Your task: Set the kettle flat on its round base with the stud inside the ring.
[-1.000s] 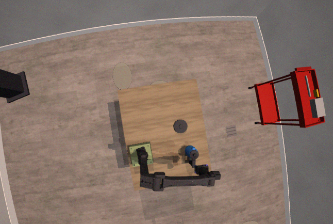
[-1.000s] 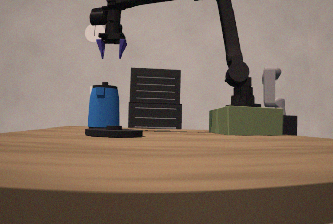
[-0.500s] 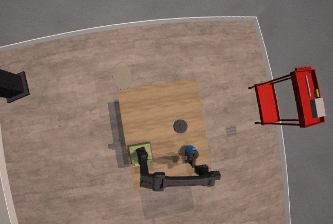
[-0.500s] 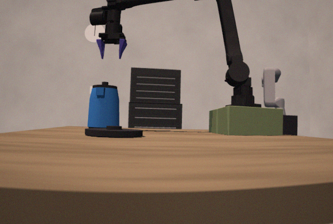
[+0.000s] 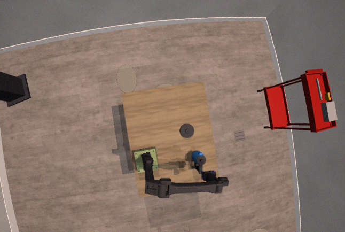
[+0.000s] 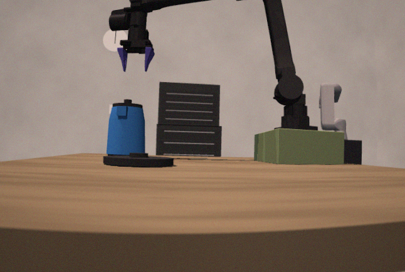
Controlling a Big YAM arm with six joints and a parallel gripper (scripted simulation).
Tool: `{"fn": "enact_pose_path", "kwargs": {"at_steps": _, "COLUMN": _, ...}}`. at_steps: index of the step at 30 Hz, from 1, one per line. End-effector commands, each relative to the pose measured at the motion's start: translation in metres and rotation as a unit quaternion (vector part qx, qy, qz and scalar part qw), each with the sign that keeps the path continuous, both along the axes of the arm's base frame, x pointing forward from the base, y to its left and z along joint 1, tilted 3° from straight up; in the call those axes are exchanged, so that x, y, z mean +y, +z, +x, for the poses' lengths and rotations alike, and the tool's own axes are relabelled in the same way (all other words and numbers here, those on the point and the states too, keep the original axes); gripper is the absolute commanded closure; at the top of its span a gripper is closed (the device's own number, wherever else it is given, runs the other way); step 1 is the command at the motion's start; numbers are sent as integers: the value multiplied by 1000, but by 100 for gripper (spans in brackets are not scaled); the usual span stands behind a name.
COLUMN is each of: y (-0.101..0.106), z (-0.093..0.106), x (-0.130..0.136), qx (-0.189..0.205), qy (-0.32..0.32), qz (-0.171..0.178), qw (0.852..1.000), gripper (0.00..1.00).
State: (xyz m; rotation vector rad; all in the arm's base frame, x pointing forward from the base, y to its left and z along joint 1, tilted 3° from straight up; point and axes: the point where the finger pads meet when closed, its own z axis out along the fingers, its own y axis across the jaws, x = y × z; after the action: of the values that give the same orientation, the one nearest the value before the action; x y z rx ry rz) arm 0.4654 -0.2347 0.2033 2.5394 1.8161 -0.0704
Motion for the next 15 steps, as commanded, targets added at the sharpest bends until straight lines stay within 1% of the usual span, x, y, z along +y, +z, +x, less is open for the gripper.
{"fn": "enact_pose_path", "kwargs": {"at_steps": 1, "y": 16, "z": 15, "x": -11, "qx": -17, "qy": -8, "qz": -11, "qw": 1000, "gripper": 26}}
{"fn": "enact_pose_path", "kwargs": {"at_steps": 15, "y": 17, "z": 15, "x": -12, "qx": -17, "qy": -8, "qz": -11, "qw": 1000, "gripper": 26}}
